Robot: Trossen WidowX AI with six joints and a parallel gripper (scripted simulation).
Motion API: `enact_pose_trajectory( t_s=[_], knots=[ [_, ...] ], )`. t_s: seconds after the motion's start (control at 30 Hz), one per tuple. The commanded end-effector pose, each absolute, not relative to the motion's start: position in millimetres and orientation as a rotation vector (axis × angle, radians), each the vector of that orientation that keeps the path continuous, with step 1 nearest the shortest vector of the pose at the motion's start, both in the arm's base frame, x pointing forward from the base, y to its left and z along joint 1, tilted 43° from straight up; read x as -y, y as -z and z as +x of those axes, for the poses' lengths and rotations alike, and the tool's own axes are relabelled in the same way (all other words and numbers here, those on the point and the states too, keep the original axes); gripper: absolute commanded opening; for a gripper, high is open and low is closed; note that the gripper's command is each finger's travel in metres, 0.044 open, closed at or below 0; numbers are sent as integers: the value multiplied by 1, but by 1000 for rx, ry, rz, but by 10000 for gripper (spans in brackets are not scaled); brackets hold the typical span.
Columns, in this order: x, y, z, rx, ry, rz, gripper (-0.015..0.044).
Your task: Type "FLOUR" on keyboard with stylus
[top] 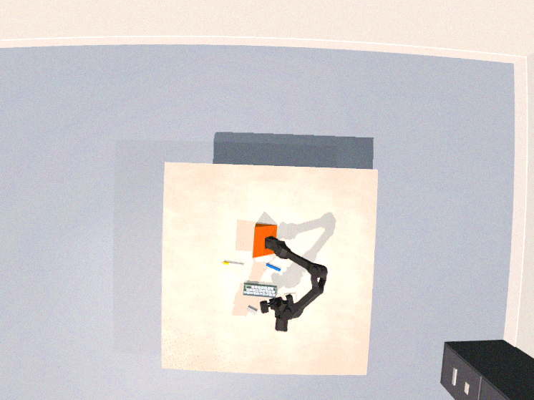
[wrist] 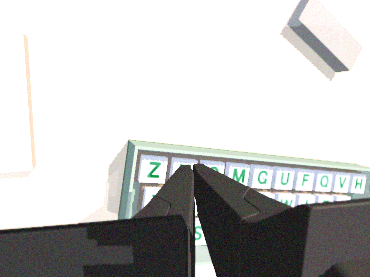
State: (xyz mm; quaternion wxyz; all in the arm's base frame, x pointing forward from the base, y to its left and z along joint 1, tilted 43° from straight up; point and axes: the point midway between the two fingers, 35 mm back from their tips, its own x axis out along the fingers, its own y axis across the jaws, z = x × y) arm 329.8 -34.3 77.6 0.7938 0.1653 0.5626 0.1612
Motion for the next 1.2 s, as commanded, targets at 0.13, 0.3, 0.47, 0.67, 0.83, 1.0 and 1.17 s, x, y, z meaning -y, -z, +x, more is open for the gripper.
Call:
enact_pose_trajectory(
  t_s=[0.13,0.3,0.47,0.67,0.83,1.0,1.17],
  knots=[
    [36,-47,309,-1429,-465,681,0],
    [36,-47,309,-1429,-465,681,0],
    [38,-45,309,-1429,-465,681,0],
    [85,-3,302,-1429,-462,678,0],
    [85,-3,302,-1429,-462,678,0],
    [87,-1,302,-1429,-461,678,0],
    [131,39,296,-1429,-459,674,0]
  ],
)
